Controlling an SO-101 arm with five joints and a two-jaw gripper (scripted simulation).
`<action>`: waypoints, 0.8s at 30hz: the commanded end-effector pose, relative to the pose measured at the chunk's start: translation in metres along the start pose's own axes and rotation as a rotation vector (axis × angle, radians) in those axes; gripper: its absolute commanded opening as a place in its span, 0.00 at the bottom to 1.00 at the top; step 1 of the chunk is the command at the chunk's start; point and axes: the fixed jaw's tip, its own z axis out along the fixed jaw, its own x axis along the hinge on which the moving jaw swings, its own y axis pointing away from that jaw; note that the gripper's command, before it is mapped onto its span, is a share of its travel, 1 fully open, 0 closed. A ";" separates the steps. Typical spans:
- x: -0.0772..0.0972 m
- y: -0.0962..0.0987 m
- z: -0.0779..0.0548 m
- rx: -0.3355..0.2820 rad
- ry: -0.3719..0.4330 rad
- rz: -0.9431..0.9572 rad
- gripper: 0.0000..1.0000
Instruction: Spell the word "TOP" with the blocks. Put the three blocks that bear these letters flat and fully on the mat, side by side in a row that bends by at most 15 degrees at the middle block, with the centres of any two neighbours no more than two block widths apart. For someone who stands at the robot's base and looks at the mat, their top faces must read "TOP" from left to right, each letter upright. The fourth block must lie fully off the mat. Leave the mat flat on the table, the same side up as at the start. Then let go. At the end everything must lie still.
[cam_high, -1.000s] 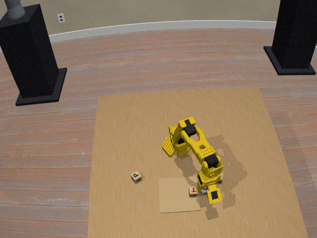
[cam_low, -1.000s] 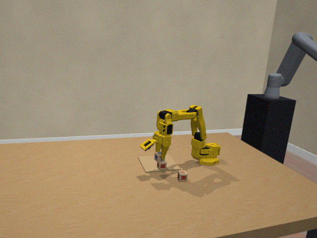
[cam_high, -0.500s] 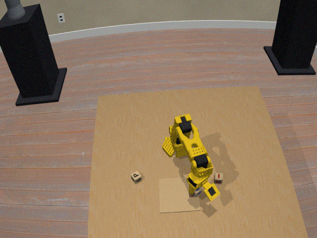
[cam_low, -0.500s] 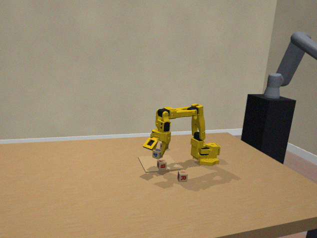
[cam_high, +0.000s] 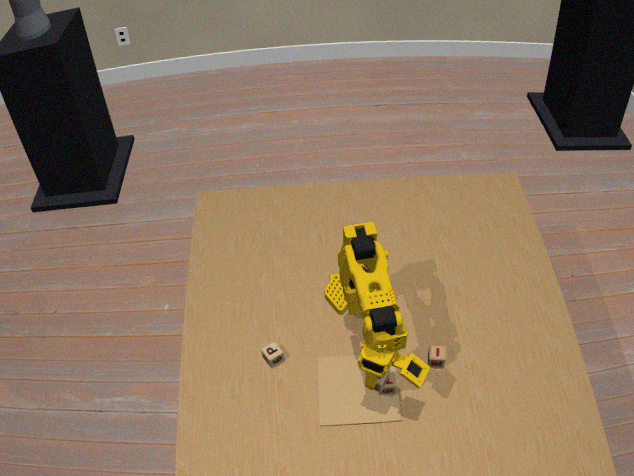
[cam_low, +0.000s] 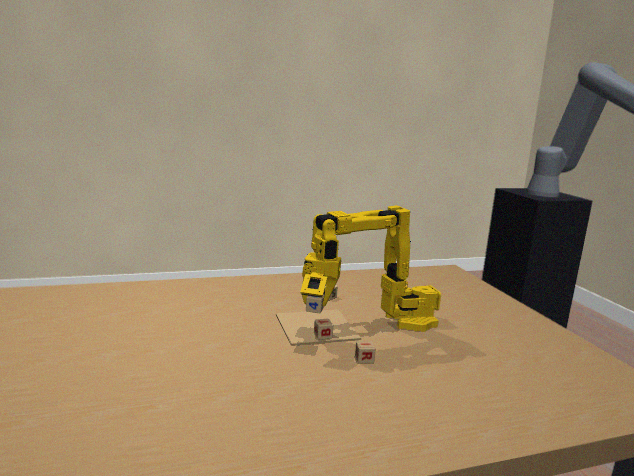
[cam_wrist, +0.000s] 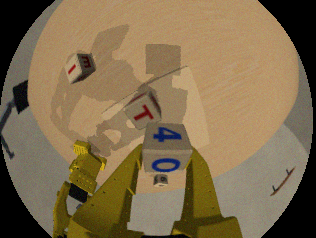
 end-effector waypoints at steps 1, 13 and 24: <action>0.003 -0.010 -0.015 0.091 -0.058 -0.114 0.00; 0.020 -0.011 -0.013 0.096 -0.039 -0.333 0.00; 0.028 -0.012 -0.012 0.098 -0.030 -0.447 0.00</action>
